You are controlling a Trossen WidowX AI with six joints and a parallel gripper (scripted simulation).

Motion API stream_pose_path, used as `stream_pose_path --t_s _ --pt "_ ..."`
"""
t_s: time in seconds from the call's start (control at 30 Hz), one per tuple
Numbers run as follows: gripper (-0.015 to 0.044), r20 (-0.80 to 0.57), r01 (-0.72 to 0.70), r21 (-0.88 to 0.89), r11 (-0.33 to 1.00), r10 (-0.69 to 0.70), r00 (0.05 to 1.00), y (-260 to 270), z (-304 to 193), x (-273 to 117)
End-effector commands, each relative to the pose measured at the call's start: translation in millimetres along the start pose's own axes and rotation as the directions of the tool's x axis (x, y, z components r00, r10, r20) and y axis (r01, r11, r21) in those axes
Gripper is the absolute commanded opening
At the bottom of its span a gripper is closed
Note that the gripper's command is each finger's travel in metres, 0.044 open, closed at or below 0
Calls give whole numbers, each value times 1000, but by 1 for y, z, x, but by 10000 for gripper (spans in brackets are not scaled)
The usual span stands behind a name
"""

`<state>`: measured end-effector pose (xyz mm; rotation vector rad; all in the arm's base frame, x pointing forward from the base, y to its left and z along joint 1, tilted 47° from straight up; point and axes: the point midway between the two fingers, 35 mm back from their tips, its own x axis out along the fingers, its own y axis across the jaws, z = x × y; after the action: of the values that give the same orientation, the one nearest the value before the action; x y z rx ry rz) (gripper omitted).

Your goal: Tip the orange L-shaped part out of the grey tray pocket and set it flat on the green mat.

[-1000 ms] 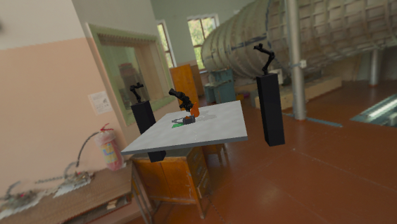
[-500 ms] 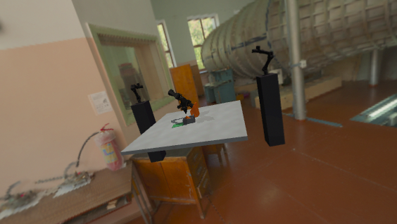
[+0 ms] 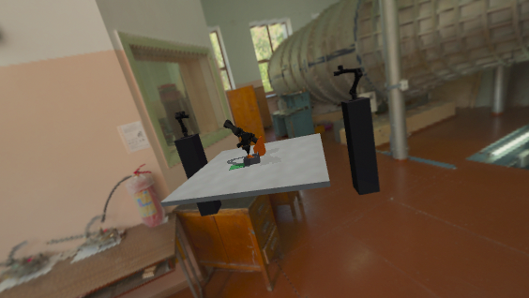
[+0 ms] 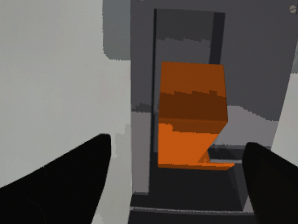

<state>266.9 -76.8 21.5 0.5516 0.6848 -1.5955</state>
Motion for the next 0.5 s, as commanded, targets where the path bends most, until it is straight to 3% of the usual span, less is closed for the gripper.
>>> stream_pose_path --t_s 0.0,0.47 --pt "280 8 9 -12 1000 -9 1000 -3 0 8" --pt "280 9 9 -12 1000 -9 1000 -3 0 31"
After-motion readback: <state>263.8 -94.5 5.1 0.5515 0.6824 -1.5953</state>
